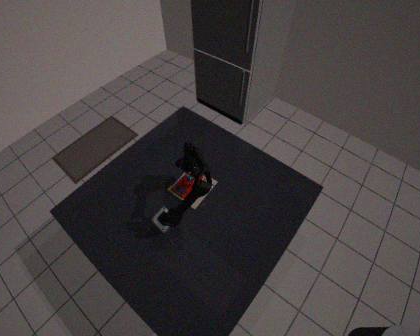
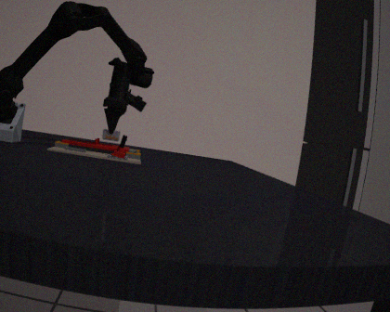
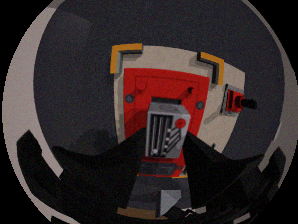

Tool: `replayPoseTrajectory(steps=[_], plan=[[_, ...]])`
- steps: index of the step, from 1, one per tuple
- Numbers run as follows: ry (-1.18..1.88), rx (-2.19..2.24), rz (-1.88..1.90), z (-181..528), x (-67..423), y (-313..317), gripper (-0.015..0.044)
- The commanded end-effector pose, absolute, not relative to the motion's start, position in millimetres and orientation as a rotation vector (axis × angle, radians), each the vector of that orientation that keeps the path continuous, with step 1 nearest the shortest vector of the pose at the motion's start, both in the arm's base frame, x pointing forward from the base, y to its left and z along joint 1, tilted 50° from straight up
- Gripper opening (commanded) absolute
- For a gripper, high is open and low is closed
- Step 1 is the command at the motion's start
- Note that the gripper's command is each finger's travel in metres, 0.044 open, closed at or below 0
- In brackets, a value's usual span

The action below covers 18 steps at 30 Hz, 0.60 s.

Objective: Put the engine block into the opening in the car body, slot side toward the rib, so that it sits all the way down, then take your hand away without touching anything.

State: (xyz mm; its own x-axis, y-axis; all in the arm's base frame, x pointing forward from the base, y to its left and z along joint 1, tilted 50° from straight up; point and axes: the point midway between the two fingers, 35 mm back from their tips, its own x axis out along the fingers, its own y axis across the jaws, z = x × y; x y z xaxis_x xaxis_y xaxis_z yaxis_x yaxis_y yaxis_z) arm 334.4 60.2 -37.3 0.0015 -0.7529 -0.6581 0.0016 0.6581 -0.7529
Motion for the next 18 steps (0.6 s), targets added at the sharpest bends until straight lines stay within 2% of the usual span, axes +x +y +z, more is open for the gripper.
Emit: replayPoseTrajectory(steps=[1,18], plan=[[1.466,-0.665,-0.665,-38.5,333.6,59.3,0.0159],[1.467,-0.666,-0.665,-40.6,333.7,56.7,0.0159]])
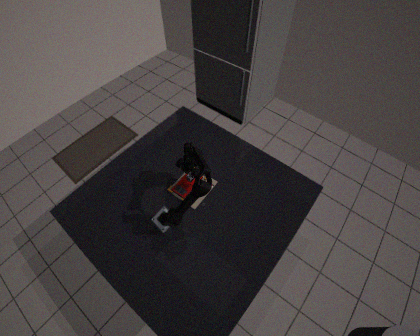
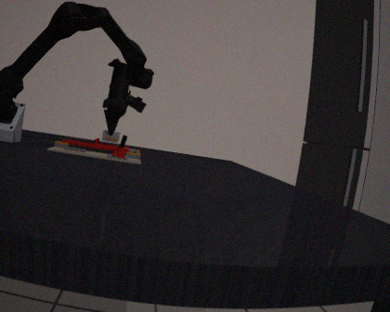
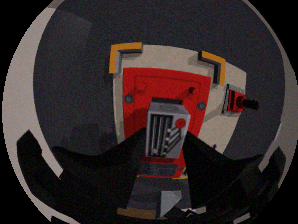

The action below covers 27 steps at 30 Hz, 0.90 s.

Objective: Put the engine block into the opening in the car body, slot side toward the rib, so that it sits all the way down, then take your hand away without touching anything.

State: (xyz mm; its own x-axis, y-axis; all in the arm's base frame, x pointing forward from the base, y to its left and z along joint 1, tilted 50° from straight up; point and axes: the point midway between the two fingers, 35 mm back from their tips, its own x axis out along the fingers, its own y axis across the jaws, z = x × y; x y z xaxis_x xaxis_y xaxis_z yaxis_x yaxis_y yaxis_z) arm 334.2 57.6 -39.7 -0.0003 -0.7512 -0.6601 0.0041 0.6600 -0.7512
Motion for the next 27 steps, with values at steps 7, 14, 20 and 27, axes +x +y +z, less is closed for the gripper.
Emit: replayPoseTrajectory(steps=[7,14,20,27], plan=[[1.467,-0.666,-0.665,-41.3,333.7,55.6,0.0159],[1.467,-0.666,-0.665,-42.1,333.7,54.7,0.0159],[1.467,-0.666,-0.665,-42.7,333.7,53.9,0.0159],[1.467,-0.666,-0.665,-43.4,333.7,53.0,0.0159]])
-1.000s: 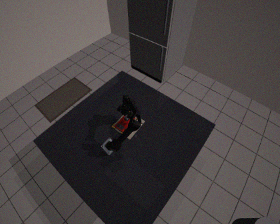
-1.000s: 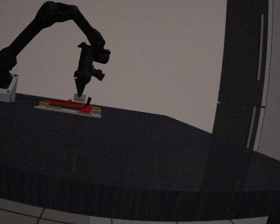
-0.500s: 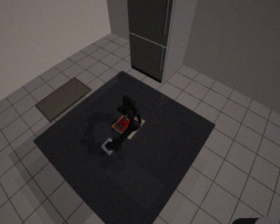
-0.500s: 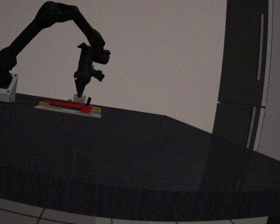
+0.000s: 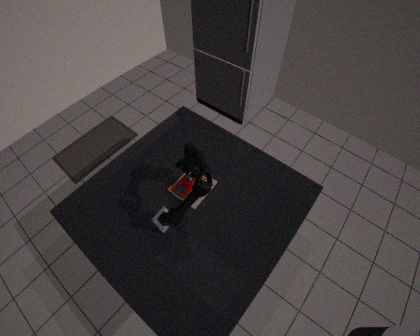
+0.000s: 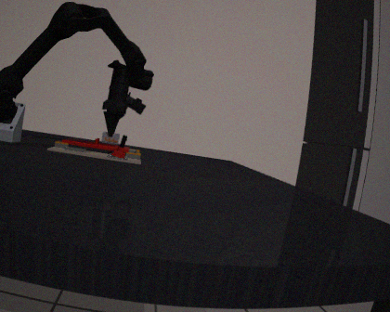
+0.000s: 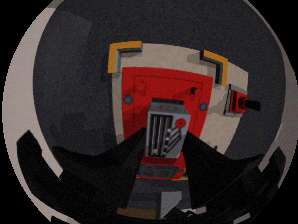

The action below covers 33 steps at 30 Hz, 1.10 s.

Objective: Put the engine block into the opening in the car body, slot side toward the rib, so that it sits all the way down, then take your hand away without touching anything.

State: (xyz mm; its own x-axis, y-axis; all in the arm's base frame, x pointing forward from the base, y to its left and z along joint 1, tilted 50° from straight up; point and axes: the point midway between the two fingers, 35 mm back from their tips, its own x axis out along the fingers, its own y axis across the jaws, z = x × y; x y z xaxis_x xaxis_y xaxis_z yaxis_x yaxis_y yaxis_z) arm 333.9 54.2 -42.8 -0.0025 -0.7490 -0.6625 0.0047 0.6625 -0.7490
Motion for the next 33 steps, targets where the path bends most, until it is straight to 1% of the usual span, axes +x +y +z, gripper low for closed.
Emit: replayPoseTrajectory(steps=[1,33], plan=[[1.467,-0.666,-0.665,-43.5,333.7,52.9,0.0159],[1.466,-0.666,-0.666,-46.8,333.7,49.2,0.0159]])
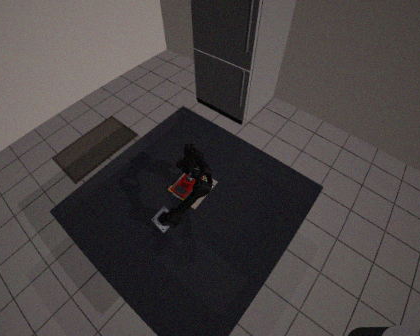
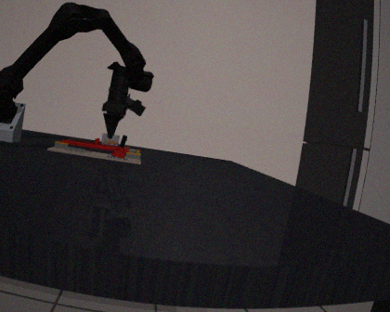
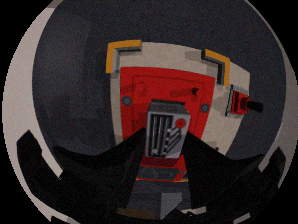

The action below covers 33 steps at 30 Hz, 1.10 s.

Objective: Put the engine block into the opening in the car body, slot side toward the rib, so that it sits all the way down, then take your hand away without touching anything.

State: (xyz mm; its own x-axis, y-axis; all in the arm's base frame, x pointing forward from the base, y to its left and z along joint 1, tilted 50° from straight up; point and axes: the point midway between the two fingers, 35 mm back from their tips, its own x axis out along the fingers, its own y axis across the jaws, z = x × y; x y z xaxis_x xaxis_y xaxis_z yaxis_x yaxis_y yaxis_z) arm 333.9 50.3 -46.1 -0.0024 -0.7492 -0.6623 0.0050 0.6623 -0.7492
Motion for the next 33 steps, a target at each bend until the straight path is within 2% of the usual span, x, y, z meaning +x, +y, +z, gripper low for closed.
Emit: replayPoseTrajectory(steps=[1,33], plan=[[1.466,-0.666,-0.666,-46.9,333.7,49.0,0.0159],[1.466,-0.666,-0.666,-50.0,333.7,45.1,0.0159]])
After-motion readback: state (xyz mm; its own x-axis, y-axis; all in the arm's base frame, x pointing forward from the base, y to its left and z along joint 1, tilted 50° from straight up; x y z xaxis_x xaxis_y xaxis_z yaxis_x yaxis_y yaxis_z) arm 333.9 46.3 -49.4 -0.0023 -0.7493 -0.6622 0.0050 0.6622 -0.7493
